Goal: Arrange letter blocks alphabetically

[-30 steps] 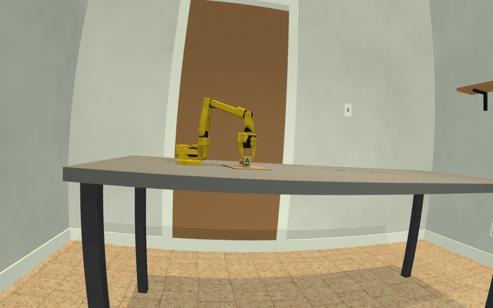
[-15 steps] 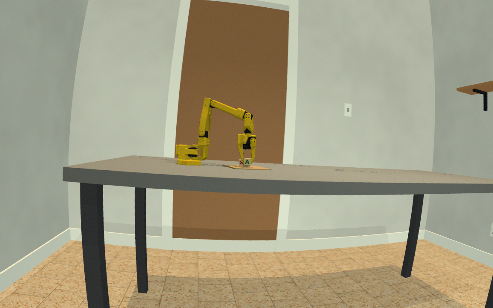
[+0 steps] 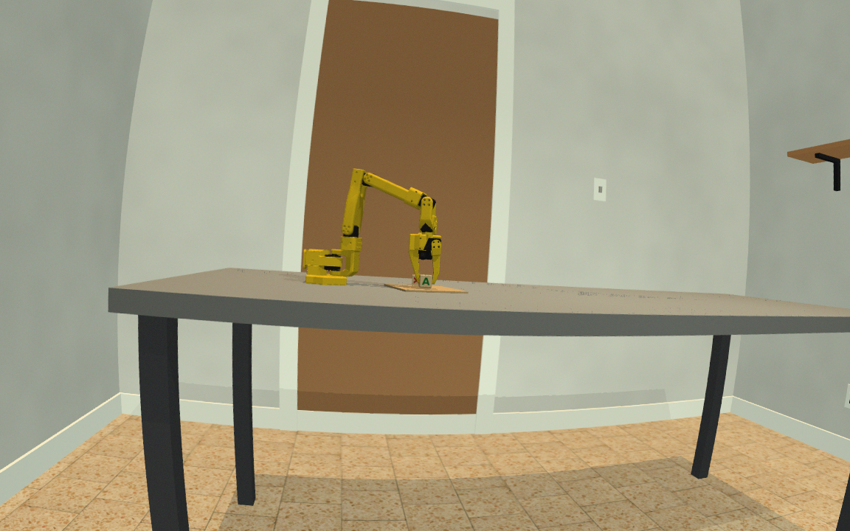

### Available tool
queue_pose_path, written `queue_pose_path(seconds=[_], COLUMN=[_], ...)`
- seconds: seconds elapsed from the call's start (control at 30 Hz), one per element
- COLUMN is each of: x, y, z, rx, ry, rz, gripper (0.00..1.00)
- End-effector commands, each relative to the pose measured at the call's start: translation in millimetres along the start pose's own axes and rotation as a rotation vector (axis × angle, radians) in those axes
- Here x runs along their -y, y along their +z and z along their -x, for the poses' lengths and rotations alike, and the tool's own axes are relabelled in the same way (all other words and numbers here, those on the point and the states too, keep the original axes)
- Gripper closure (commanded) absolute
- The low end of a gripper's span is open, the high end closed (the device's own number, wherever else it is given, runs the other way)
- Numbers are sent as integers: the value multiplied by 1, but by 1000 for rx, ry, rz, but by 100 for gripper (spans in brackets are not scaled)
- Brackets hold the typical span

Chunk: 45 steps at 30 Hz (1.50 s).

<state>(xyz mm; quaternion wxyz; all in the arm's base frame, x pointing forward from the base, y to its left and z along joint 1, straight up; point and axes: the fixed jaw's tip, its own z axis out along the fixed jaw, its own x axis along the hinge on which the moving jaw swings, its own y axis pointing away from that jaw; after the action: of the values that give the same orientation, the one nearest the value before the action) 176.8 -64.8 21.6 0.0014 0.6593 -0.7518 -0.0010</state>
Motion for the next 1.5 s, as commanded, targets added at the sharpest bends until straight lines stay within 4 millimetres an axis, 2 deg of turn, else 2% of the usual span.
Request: queue_pose_path(seconds=[0.0,0.4,0.73,1.1,1.47], x=[8,8,8,8,8], y=[-7,-5,-5,-5,-5], z=[-1,-1,-1,-1,-1], rx=[-11,-11,-11,-11,-11], ry=[-4,-4,-4,-4,-4], rz=[-57,-57,-57,-57,-57], gripper=[100,100,87,85,76])
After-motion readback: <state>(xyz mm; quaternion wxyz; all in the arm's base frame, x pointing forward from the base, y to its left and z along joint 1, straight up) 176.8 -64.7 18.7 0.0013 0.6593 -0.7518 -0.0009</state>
